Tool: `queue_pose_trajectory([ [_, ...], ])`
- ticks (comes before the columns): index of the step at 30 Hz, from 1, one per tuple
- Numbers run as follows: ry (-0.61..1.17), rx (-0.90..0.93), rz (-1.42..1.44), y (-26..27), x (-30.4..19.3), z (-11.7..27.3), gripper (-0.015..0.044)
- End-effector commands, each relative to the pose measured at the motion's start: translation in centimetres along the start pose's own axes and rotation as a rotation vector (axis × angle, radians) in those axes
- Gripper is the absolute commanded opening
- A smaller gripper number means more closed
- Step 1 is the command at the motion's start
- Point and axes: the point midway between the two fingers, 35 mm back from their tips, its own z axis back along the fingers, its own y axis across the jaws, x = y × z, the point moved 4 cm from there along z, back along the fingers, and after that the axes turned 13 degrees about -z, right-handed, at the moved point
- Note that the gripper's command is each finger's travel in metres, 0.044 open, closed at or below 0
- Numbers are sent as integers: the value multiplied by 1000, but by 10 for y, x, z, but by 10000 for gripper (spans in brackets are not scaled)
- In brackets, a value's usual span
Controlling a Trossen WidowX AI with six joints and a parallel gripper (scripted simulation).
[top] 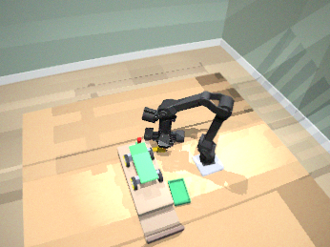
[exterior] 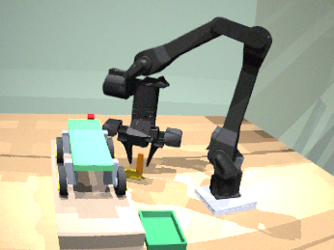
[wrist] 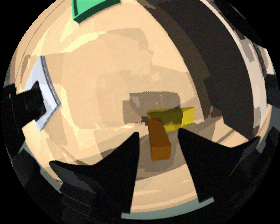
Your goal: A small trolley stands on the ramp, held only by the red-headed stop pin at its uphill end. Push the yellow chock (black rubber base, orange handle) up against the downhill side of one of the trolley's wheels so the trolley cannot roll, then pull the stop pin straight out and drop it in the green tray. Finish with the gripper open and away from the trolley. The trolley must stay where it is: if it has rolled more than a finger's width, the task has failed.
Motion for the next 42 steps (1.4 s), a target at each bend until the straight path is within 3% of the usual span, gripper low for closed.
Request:
queue_pose_trajectory([
  [1, -4, 10, -2, 2, 1, -9, 190],
  [7, -4, 10, -2, 2, 1, -10, 190],
  [12, 0, 4, 1, 1, 0, -7, 59],
  [20, 0, 4, 1, 1, 0, -6, 0],
  [42, -4, 10, -2, 6, -2, 60, 0],
])
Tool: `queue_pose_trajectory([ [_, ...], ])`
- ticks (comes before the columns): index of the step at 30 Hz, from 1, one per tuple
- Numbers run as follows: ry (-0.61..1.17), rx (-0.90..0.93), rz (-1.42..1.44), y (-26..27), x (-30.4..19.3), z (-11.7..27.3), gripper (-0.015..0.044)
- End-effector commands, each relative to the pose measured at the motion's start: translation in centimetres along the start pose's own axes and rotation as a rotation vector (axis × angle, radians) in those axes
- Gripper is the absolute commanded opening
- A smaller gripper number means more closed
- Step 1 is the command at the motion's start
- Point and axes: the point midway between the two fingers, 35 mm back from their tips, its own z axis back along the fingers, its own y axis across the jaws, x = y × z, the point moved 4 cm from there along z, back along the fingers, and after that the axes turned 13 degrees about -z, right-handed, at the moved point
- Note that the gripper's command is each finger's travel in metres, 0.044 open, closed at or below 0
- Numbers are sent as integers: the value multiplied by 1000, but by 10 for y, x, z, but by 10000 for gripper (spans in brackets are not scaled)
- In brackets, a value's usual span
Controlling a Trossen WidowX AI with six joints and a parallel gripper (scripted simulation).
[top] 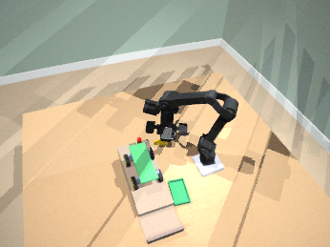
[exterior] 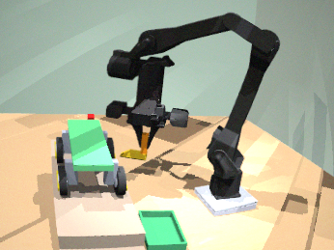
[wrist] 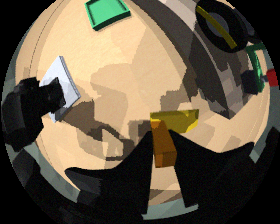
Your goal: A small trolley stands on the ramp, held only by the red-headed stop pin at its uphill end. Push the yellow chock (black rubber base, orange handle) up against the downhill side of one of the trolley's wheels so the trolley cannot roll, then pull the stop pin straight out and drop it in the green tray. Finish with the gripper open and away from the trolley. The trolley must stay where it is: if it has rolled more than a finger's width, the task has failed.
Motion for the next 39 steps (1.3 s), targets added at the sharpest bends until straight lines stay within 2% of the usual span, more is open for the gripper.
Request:
queue_pose_trajectory([
  [1, -4, -12, 3, 0, 0, 15, 0],
  [27, -4, -12, 3, -4, 2, 90, 0],
  [34, -4, -12, -2, -5, 2, 92, 0],
  [39, -5, -11, -142, -5, 2, 92, 0],
])
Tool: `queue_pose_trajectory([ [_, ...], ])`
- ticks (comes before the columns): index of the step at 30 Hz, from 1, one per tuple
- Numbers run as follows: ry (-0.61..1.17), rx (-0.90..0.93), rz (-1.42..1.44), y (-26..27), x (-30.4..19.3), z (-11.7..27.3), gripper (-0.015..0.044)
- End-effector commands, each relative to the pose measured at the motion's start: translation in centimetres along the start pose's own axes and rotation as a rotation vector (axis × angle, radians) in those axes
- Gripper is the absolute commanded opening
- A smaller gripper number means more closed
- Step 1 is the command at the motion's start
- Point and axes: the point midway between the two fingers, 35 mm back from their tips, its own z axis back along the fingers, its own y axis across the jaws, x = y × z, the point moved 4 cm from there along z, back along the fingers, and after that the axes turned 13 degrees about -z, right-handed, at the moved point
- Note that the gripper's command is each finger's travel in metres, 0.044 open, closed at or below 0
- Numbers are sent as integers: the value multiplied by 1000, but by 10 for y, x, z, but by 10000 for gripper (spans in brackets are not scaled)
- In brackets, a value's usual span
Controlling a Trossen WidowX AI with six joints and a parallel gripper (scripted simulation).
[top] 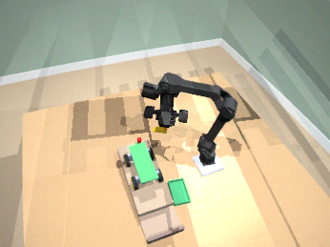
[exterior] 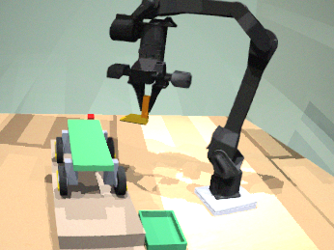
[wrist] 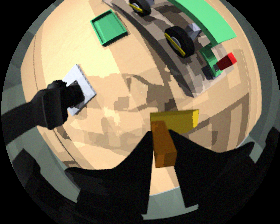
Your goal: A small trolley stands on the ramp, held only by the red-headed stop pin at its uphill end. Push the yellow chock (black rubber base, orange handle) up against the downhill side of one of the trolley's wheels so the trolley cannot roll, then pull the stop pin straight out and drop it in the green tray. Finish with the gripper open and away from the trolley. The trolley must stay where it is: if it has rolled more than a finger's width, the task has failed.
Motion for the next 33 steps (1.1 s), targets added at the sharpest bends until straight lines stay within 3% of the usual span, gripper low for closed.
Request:
queue_pose_trajectory([
  [1, -4, -3, -111, -1, 1, 2, 0],
  [27, -3, 2, -1001, -1, 1, 2, 0],
  [33, -3, 2, -1052, -1, 1, 2, 0],
])
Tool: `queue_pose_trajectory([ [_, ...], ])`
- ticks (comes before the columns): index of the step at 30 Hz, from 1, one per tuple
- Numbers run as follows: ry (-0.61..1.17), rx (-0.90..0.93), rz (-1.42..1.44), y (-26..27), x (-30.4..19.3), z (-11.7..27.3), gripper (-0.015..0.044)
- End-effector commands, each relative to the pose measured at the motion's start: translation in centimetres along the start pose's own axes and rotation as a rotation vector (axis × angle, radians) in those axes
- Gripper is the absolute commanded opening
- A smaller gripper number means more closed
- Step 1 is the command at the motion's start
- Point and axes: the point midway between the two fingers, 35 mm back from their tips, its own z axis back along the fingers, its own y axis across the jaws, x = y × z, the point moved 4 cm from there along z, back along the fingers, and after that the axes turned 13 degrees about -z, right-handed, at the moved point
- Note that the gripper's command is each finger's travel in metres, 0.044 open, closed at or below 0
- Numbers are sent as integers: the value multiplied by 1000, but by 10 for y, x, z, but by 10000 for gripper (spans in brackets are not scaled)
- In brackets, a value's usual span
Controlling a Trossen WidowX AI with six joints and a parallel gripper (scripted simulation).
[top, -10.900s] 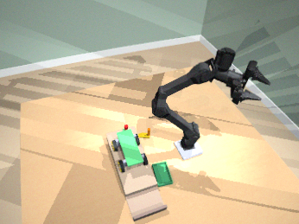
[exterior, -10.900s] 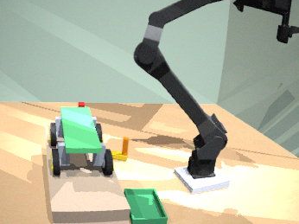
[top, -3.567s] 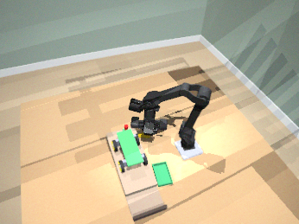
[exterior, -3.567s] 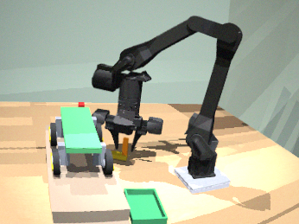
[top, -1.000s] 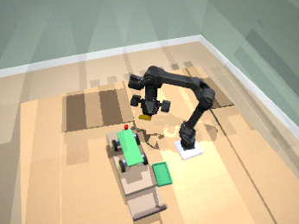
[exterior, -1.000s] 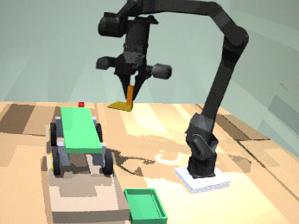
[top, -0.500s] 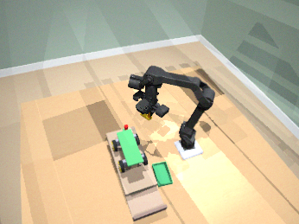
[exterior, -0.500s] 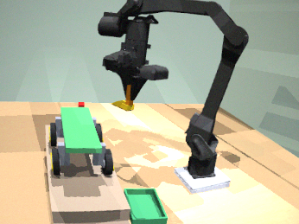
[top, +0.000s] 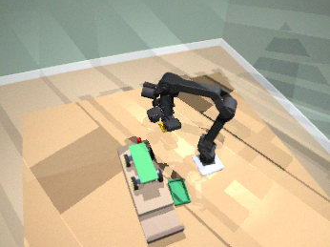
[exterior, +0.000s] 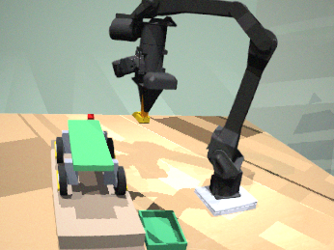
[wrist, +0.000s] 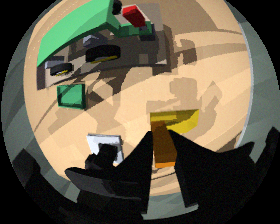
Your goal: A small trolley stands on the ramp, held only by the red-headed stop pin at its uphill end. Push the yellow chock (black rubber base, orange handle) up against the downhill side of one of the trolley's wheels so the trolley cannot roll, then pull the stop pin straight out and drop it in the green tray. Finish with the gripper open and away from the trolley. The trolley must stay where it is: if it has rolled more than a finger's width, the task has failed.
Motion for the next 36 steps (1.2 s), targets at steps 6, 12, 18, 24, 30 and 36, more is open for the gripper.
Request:
queue_pose_trajectory([
  [6, -1, 3, -35, 8, 1, 0, 0],
  [12, -1, 5, -41, 29, 3, -1, 0],
  [18, -2, 7, -43, 48, 6, -1, 0],
  [24, -2, 8, -43, 65, 8, -2, 0],
  [30, -2, 10, -43, 82, 10, -2, 0],
  [36, -2, 12, -43, 100, 11, -3, 0],
])
